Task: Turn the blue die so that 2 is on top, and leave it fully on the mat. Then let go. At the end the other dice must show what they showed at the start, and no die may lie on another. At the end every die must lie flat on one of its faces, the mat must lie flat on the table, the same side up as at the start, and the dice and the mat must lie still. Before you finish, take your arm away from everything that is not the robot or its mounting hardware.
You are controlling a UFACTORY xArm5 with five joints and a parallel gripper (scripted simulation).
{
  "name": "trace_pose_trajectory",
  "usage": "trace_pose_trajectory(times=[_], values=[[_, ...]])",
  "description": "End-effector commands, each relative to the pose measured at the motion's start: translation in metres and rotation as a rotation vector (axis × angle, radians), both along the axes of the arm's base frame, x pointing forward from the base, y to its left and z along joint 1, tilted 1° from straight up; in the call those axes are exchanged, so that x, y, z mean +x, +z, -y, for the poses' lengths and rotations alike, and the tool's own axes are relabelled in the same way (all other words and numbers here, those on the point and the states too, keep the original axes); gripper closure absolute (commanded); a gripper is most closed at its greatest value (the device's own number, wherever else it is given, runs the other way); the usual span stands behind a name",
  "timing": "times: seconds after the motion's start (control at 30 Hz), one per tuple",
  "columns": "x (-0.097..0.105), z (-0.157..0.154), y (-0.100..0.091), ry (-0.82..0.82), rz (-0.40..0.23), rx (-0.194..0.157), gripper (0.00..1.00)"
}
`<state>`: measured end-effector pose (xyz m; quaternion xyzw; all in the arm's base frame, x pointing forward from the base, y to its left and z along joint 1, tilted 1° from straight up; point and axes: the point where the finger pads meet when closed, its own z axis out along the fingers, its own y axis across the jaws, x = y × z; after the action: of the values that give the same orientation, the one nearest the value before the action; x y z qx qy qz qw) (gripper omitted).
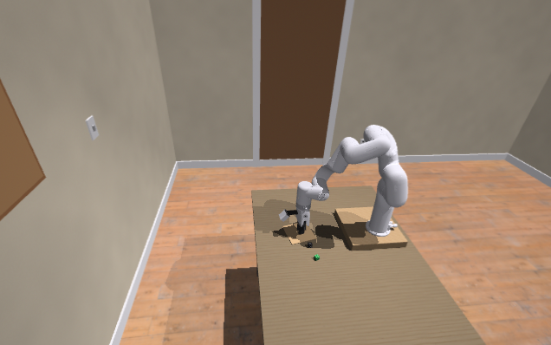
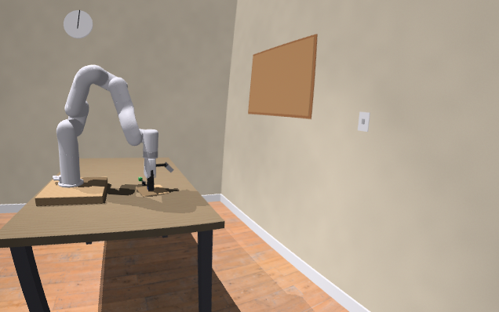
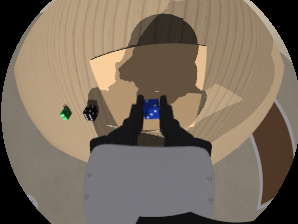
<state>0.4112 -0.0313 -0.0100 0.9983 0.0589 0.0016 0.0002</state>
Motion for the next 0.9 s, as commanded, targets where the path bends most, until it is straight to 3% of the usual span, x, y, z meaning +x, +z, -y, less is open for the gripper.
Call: trace_pose_trajectory(times=[0.0,0.63,0.87], values=[[0.001,0.0,0.001,0.0,0.003,0.0,0.85],[0.001,0.0,0.001,0.0,0.003,0.0,0.85],[0.001,0.0,0.016,0.0,0.003,0.0,0.85]])
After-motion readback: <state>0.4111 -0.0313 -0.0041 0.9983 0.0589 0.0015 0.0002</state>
